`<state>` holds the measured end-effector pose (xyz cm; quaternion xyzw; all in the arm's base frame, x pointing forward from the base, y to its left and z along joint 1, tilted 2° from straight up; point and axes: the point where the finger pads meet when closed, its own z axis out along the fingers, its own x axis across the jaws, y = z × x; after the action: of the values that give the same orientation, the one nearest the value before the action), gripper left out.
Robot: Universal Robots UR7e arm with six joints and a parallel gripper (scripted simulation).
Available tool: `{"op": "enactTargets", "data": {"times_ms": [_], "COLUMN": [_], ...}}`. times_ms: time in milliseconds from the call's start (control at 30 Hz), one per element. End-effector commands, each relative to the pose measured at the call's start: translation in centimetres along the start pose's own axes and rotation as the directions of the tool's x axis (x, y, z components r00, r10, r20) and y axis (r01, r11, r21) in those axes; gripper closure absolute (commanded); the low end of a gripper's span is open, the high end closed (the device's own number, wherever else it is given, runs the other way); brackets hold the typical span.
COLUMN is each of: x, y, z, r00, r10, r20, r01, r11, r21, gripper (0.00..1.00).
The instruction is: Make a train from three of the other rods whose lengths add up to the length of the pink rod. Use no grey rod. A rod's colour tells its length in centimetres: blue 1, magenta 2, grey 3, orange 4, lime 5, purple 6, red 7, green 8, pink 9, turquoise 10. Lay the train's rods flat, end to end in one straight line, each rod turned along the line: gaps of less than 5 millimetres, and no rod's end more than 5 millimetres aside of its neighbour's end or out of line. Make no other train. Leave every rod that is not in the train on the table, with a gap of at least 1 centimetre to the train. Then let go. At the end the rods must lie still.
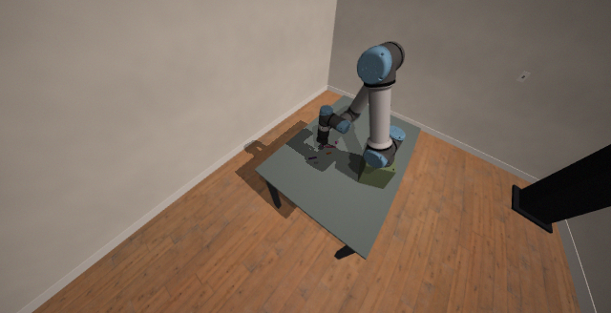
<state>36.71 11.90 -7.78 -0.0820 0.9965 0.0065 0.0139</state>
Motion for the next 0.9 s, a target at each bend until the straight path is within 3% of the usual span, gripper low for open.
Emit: {"op": "enactTargets", "data": {"times_ms": [0, 267, 733, 800, 867], "x": [-0.1, -0.3, 0.8, 0.8, 1.2], "y": [-0.2, -2.6, -15.1, -15.1, -16.5], "z": [0.0, 0.0, 0.0, 0.0, -0.1], "r00": [1.0, 0.999, 0.97, 0.97, 0.963], "r10": [-0.003, -0.041, -0.244, -0.244, -0.268], "r20": [0.001, 0.001, 0.0, 0.0, 0.0], "r01": [0.003, 0.041, 0.244, 0.244, 0.268], "r11": [1.0, 0.999, 0.97, 0.97, 0.963], "r21": [0.0, 0.0, 0.001, 0.001, 0.001], "gripper": [0.76, 0.76, 0.76, 0.76, 0.76]}}
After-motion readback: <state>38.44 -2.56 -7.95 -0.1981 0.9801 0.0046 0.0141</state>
